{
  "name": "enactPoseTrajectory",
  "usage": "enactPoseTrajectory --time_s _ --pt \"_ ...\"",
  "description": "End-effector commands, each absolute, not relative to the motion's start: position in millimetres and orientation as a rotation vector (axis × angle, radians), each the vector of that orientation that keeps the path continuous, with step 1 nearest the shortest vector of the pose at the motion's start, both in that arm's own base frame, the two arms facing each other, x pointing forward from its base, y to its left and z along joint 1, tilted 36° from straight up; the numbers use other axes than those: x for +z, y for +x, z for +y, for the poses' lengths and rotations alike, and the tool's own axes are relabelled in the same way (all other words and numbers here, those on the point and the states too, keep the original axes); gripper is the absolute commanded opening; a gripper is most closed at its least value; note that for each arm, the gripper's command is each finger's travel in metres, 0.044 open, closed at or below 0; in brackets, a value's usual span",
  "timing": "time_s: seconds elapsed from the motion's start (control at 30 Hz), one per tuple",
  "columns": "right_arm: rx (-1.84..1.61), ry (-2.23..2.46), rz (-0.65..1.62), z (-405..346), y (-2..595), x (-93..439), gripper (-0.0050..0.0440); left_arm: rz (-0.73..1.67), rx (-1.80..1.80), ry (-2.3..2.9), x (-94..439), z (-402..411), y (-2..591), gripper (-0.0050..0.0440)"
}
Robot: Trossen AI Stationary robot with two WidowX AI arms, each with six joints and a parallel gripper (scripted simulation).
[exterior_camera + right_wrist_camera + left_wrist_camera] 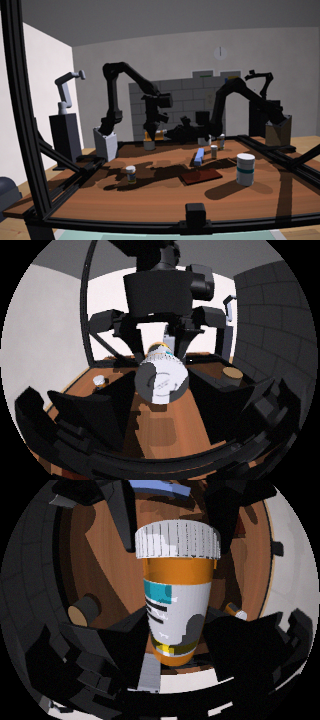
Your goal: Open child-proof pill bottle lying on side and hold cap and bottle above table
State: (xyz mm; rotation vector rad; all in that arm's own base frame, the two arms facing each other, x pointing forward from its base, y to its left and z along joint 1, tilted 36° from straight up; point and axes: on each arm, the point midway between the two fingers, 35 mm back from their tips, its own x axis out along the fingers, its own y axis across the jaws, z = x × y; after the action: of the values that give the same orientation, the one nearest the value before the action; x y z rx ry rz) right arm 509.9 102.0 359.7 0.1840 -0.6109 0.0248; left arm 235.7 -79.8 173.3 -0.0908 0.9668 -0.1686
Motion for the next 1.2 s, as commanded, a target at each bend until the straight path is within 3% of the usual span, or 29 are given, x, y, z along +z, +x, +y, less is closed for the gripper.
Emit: enactPoseTrajectory --time_s 0.0,0.4,0.7,1.17 --pt "0.028 0.186 -0.600 103 512 355 0.0213 0.963 -0.169 -0.088 174 -80 236 0.0000" --pt "0.028 0.186 -0.600 103 512 355 0.0213 0.963 -0.169 -0.088 174 -80 236 0.0000" --pt "0.028 0.186 -0.600 103 524 364 0.0000 0.963 -0.169 -0.088 174 -80 236 0.0000" --pt "0.028 0.186 -0.600 103 526 364 0.0000 0.963 -0.169 -0.088 174 -80 236 0.0000"
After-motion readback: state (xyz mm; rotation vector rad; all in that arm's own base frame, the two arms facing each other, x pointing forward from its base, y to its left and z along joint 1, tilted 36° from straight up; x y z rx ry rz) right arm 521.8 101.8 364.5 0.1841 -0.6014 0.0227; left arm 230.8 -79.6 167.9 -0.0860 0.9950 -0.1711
